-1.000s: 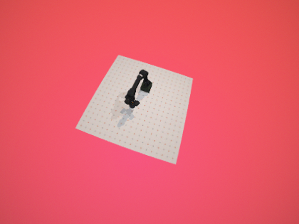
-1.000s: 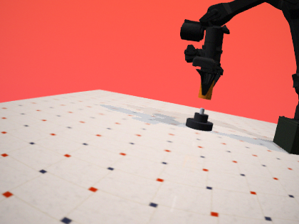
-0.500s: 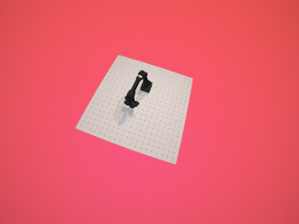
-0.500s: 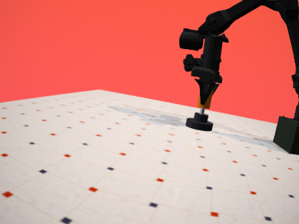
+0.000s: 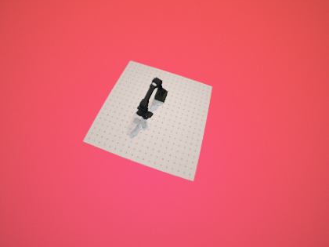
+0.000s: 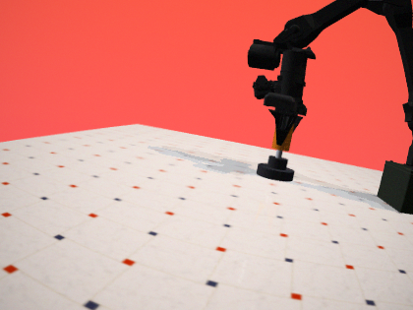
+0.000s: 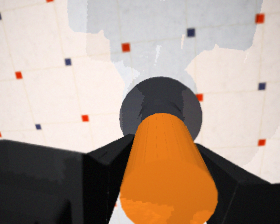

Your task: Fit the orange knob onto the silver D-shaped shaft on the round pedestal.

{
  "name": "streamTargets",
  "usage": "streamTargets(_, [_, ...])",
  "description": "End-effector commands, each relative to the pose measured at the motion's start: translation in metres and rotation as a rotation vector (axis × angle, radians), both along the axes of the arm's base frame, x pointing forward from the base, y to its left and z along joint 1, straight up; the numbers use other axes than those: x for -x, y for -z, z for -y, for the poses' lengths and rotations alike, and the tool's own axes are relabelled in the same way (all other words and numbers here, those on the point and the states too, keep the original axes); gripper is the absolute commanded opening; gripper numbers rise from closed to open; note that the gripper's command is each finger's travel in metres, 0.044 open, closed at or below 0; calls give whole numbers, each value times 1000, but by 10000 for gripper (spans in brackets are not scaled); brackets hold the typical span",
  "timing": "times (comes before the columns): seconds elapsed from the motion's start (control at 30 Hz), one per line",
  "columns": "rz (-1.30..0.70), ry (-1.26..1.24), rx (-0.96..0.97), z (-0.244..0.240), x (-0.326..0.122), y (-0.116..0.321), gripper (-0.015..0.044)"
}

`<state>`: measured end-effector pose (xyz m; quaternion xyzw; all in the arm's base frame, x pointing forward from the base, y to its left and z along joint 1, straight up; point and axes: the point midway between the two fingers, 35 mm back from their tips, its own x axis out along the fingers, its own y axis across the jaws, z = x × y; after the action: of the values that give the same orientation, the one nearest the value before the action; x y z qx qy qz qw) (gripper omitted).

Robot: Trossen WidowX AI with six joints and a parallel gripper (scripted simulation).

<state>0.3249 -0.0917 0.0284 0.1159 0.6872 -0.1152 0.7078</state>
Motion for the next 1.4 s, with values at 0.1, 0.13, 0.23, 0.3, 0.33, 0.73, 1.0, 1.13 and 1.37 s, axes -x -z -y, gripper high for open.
streamTargets(0.1, [0,-1,1,0,0,1,0])
streamTargets(0.13, [0,-1,1,0,0,1,0])
streamTargets(0.23, [0,-1,1,0,0,1,0])
streamTargets(0.3, [0,-1,1,0,0,1,0])
streamTargets(0.33, [0,-1,1,0,0,1,0])
streamTargets(0.73, [0,-1,1,0,-1,-2,0])
streamTargets(1.0, [0,-125,5,0,-2,-4,0])
streamTargets(1.13, [-1,-210,7,0,-2,-3,0])
streamTargets(1.37, [-1,-210,7,0,0,-1,0])
